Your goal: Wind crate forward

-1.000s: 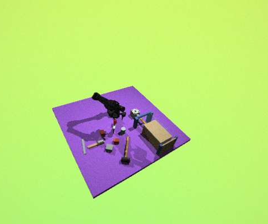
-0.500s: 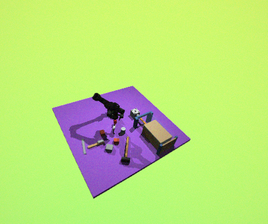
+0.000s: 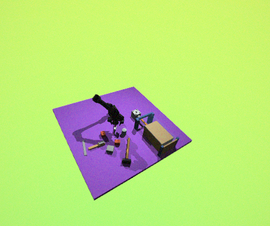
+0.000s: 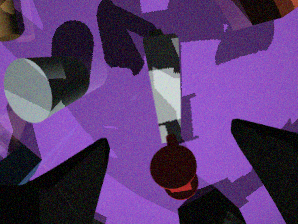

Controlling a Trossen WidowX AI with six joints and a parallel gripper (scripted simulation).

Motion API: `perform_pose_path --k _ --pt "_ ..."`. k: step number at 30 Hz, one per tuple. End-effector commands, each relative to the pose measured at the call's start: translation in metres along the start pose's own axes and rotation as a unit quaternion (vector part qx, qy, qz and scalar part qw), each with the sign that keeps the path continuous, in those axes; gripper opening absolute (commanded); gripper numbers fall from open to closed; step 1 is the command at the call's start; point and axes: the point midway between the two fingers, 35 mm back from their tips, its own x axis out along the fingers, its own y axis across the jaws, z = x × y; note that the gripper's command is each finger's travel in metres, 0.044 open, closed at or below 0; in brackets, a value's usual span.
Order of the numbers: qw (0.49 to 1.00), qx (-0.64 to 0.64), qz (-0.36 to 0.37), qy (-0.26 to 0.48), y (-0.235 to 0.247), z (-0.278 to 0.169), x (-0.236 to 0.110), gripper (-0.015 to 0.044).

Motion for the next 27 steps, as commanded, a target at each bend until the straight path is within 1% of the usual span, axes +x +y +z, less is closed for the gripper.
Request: perform_pose_path --k 1,6,12,18,27 --pt "1.000 -0.004 -0.008 0.003 -0.004 -0.003 0.028 0.0440" --pt "1.000 -0.004 -0.008 0.002 -0.004 -0.003 0.030 0.0440" --pt "1.000 -0.004 -0.008 0.002 -0.004 -0.002 0.049 0.0440" --pt "1.000 -0.004 -0.008 0.002 -0.004 -0.002 0.052 0.0440" --pt "1.000 -0.004 -0.008 0.002 -0.004 -0.002 0.064 0.0440"
